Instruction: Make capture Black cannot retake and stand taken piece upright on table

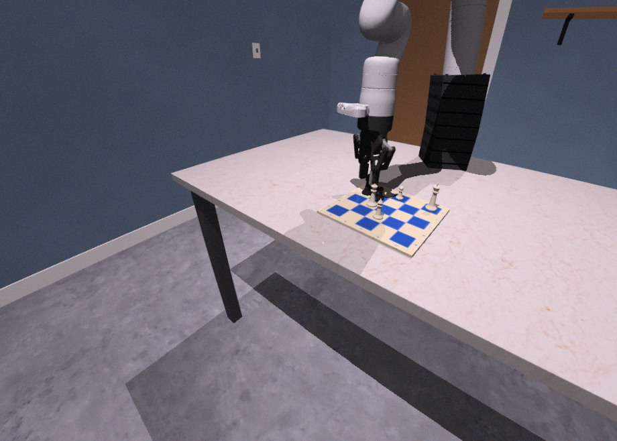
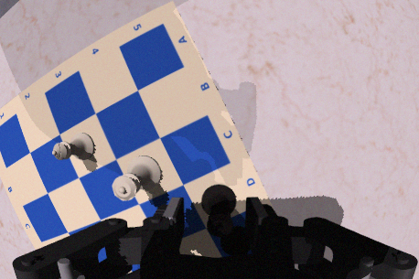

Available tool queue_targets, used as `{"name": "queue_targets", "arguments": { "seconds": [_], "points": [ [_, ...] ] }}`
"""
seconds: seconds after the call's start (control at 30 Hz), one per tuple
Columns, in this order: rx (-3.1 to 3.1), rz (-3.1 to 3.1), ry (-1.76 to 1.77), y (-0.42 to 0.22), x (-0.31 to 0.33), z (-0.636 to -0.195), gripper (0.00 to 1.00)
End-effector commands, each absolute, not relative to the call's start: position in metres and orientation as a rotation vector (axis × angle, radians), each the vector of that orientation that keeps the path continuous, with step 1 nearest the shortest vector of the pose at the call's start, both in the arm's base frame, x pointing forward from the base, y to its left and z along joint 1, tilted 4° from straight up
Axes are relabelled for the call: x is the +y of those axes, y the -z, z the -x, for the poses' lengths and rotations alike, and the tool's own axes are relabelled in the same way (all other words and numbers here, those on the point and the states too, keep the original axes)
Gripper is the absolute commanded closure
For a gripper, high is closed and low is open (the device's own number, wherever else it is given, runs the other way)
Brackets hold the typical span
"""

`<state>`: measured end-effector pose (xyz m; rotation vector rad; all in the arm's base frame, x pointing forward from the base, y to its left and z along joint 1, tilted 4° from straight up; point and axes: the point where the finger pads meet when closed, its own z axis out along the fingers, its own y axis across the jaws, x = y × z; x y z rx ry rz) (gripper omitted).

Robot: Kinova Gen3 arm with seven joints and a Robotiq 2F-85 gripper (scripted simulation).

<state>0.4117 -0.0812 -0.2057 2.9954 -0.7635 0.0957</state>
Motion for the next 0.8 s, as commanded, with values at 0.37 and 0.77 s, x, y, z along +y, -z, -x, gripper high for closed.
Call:
{"name": "queue_targets", "arguments": {
  "seconds": [0.37,0.77],
  "points": [
    [-0.761,-2.992,-0.085,0.2176,-0.0829,-0.4087,0.59],
    [-0.761,-2.992,-0.085,0.2176,-0.0829,-0.4087,0.59]
  ]
}}
